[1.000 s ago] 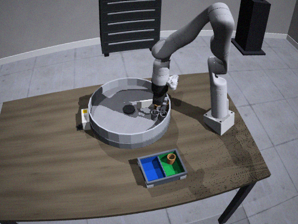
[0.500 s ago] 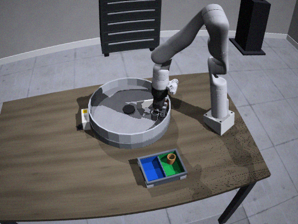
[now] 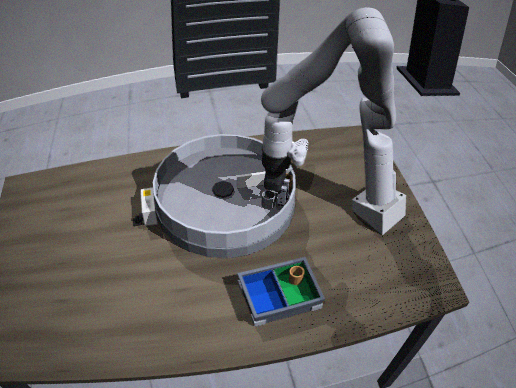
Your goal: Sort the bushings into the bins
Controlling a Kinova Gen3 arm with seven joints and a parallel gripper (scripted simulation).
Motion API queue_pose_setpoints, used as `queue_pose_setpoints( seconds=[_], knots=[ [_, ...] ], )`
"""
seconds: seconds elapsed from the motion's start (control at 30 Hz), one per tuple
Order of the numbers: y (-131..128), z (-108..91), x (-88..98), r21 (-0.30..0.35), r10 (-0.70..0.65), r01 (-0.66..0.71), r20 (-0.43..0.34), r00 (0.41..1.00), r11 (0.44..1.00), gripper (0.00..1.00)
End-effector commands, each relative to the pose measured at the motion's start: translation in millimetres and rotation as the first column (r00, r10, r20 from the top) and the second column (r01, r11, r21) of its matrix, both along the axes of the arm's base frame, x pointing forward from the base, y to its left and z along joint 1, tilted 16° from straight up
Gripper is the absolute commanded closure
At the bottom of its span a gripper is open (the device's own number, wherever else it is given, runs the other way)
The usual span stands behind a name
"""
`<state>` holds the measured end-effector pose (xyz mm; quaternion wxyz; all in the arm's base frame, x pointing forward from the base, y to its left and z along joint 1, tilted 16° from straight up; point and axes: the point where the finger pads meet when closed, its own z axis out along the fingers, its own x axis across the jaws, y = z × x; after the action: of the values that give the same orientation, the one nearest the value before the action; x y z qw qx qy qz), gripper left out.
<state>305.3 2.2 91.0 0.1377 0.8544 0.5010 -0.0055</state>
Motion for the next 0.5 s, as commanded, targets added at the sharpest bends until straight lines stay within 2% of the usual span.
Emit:
queue_pose_setpoints(
  seconds=[0.0, 0.47],
  knots=[
    [-2, -0.1, 0.0, -0.001, -0.005, 0.005, 0.000, 1.000, 1.000, 0.55],
    [-5, -13.1, 1.6, -0.001, -0.005, 0.005, 0.000, 1.000, 1.000, 0.55]
  ],
)
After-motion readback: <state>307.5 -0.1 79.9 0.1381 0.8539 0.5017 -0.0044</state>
